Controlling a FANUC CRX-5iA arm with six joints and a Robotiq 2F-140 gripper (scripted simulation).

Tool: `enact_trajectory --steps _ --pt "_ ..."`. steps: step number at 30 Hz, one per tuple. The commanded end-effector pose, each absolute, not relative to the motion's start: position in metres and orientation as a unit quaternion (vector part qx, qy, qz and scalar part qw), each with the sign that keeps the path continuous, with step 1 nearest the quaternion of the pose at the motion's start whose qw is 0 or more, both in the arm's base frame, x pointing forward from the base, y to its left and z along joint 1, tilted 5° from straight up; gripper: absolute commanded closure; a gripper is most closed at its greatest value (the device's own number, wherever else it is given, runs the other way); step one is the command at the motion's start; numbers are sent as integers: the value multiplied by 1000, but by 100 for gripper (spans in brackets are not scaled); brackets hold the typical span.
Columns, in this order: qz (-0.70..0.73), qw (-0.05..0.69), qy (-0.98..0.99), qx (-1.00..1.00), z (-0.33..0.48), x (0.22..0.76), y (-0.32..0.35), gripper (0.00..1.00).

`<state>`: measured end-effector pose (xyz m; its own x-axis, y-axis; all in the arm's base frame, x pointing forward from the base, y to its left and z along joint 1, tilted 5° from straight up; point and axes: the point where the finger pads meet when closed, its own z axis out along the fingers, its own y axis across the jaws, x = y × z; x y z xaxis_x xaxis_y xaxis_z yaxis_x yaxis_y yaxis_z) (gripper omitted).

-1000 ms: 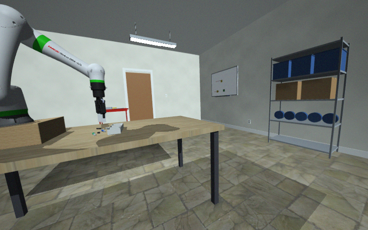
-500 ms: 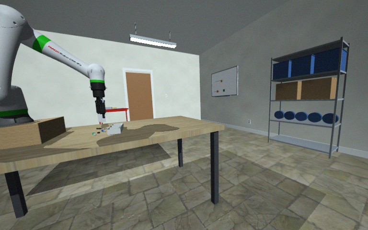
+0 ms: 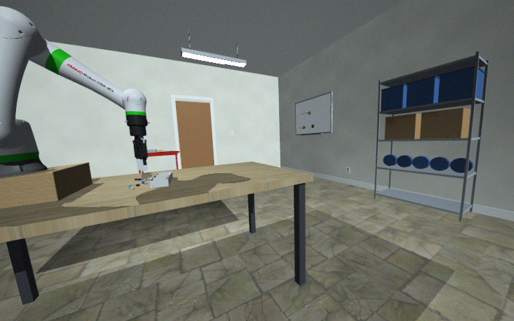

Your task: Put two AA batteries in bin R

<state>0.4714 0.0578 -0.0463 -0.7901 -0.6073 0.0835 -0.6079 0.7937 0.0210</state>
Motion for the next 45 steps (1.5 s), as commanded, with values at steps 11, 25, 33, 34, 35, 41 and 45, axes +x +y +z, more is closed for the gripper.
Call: enact_trajectory --steps 11,25,33,34,35,41,45 --pt "4 43 -946 321 -78 469 57 59" --pt "4 43 -946 321 -109 467 56 59" --pt "4 43 -946 321 -117 466 55 59" --pt "4 43 -946 321 -119 466 55 59" --pt "4 43 -946 321 -120 466 55 59" --pt "4 43 -946 321 -120 466 55 59" --pt "4 43 -946 321 -120 466 55 59"
